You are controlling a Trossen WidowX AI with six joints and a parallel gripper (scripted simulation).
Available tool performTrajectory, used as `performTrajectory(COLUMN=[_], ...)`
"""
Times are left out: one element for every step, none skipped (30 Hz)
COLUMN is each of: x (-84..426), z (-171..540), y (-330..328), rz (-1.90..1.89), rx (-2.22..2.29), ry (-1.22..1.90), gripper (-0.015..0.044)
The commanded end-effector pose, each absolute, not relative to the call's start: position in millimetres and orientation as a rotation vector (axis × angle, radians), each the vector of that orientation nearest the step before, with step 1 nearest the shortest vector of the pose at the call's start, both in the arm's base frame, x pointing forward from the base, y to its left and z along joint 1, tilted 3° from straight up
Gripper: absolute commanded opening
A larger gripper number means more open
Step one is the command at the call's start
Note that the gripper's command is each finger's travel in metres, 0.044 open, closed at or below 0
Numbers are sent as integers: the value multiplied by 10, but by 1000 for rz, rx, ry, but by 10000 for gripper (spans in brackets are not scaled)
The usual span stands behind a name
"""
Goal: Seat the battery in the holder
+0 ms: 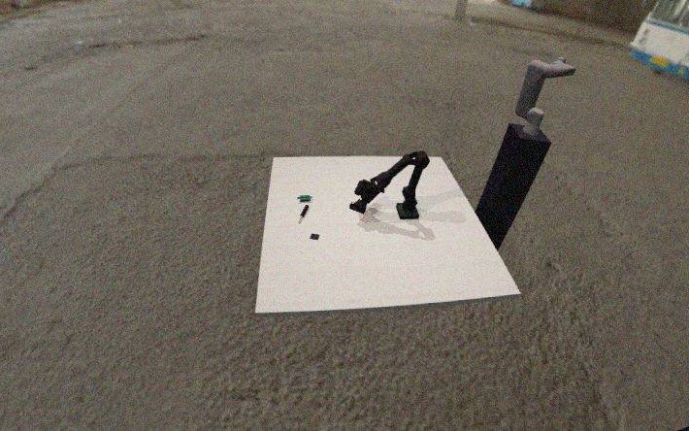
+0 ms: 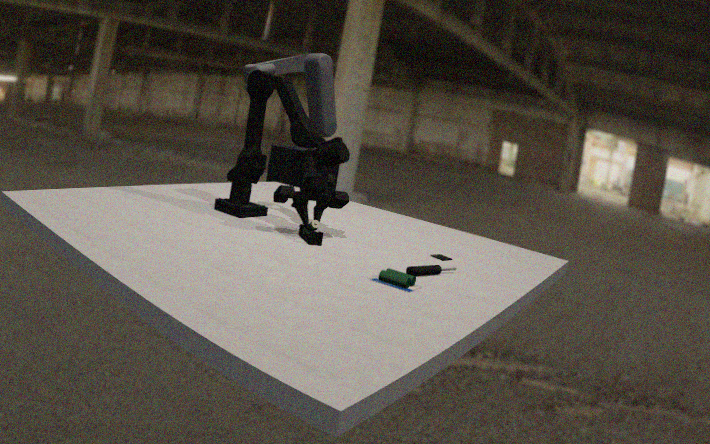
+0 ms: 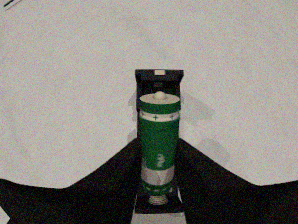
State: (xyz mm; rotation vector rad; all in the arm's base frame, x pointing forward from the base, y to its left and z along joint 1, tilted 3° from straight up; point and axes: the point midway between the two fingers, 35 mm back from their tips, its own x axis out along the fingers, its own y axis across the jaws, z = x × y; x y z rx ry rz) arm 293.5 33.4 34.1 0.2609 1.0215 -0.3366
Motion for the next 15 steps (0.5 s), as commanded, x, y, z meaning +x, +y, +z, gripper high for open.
performTrajectory(x=[2897, 2901, 2905, 2908, 2912, 2916, 2919, 2922, 2925, 2928, 2931, 2934, 2937, 2940, 2943], z=[312, 310, 308, 306, 305, 303, 301, 299, 297, 295, 293, 291, 289, 288, 286], y=[341, 340, 339, 338, 337, 336, 335, 334, 334, 333, 333, 332, 331, 331, 330], rz=[-335, -334, -334, -334, -334, -333, -333, -332, -332, -331, -330, -330, -329, -329, -328], rx=[261, 261, 261, 261, 261, 261, 261, 261, 261, 261, 261, 261, 261, 261, 261], ry=[1048, 1055, 1061, 1067, 1074, 1080, 1087, 1094, 1100, 1107, 1114, 1120, 1127, 1133, 1140], gripper=[67, 67, 67, 67, 67, 67, 67, 67, 67, 67, 67, 67, 67, 67, 67])
